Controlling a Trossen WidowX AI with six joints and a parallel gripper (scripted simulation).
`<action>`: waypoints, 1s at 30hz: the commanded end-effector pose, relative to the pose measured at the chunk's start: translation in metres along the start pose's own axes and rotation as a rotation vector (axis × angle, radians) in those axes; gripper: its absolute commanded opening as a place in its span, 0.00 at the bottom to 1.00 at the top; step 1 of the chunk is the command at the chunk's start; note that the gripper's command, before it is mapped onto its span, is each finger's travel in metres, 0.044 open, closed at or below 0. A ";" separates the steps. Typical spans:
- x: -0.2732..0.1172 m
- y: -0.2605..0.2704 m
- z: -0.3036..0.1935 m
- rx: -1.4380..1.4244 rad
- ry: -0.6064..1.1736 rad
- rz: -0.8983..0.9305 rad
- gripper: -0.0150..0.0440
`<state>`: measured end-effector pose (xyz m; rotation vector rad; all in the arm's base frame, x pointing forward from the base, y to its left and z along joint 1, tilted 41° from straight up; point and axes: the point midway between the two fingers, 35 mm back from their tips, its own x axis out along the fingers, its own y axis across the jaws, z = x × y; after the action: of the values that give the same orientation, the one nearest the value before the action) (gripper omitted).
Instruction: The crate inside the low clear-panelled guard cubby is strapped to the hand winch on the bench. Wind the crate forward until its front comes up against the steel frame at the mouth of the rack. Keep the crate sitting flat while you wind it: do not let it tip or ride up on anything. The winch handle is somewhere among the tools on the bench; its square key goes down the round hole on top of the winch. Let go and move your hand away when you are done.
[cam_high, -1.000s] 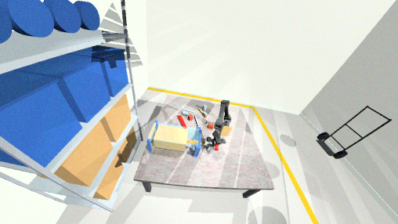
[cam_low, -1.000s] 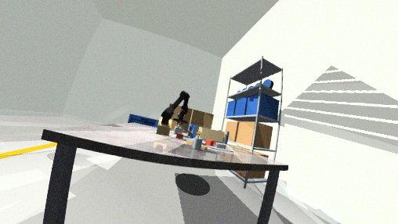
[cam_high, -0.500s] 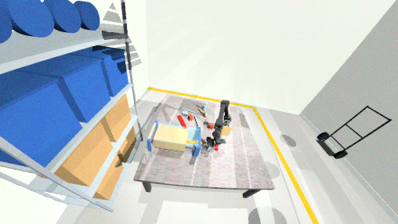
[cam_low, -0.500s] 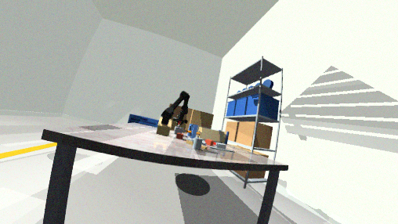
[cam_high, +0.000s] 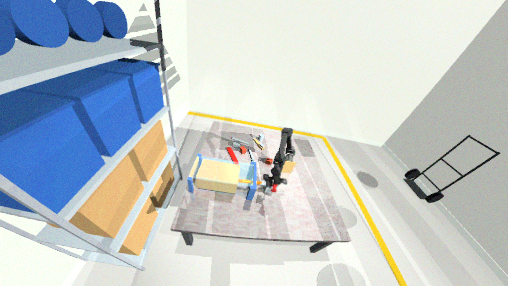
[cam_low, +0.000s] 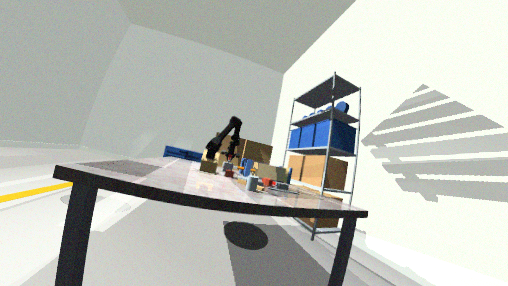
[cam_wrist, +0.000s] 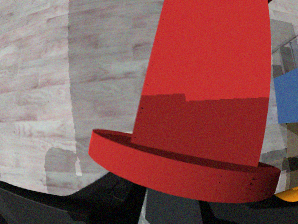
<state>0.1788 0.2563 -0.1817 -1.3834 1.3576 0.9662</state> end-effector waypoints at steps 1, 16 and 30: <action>0.003 -0.001 -0.001 0.022 -0.001 -0.010 0.25; 0.007 0.001 -0.004 -0.019 0.000 0.008 0.25; 0.009 0.000 -0.004 0.007 -0.001 -0.005 0.48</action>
<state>0.1795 0.2499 -0.1891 -1.3796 1.3557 0.9573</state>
